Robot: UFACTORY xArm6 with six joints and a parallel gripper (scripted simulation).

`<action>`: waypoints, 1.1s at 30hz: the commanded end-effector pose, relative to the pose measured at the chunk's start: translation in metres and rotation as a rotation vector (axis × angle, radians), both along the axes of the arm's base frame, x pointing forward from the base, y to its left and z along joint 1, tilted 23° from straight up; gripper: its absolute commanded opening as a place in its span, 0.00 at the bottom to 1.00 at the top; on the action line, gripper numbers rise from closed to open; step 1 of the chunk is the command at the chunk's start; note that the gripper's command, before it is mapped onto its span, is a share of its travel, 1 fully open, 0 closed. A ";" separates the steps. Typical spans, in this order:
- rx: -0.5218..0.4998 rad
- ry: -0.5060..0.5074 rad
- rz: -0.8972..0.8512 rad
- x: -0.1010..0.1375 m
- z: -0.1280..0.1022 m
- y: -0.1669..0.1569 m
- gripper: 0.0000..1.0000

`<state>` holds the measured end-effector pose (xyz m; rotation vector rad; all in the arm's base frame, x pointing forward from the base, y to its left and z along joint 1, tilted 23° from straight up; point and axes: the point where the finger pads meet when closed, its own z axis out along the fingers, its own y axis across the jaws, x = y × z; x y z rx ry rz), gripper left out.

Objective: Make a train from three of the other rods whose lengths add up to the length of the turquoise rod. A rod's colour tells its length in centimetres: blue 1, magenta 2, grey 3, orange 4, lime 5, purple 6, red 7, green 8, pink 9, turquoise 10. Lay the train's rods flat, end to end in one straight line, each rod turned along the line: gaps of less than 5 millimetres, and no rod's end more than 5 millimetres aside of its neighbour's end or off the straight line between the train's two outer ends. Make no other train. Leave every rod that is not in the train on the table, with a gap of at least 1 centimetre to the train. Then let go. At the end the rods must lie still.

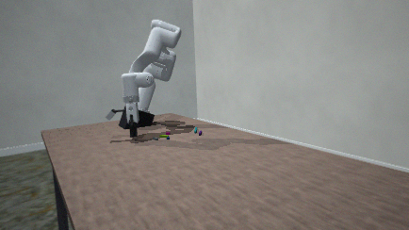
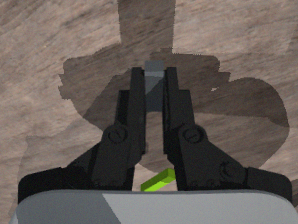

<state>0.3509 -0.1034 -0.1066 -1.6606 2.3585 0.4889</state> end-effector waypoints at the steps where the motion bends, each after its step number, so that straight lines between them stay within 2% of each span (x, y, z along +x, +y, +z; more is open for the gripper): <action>1: -0.003 -0.005 -0.001 0.002 0.021 -0.010 0.04; 7: -0.003 -0.005 -0.001 0.003 0.062 -0.027 0.04; 10: -0.003 -0.005 -0.001 0.003 0.075 -0.032 0.04; 23: -0.003 -0.004 -0.001 0.003 0.079 -0.034 0.04; 25: -0.004 0.001 -0.013 0.006 0.083 -0.027 0.04; 27: -0.009 0.016 -0.049 0.013 0.092 -0.007 0.04; 29: -0.009 0.016 -0.049 0.013 0.092 -0.007 0.04; 31: -0.013 0.039 -0.105 0.022 0.106 0.026 0.04; 33: -0.014 0.046 -0.125 0.024 0.112 0.038 0.04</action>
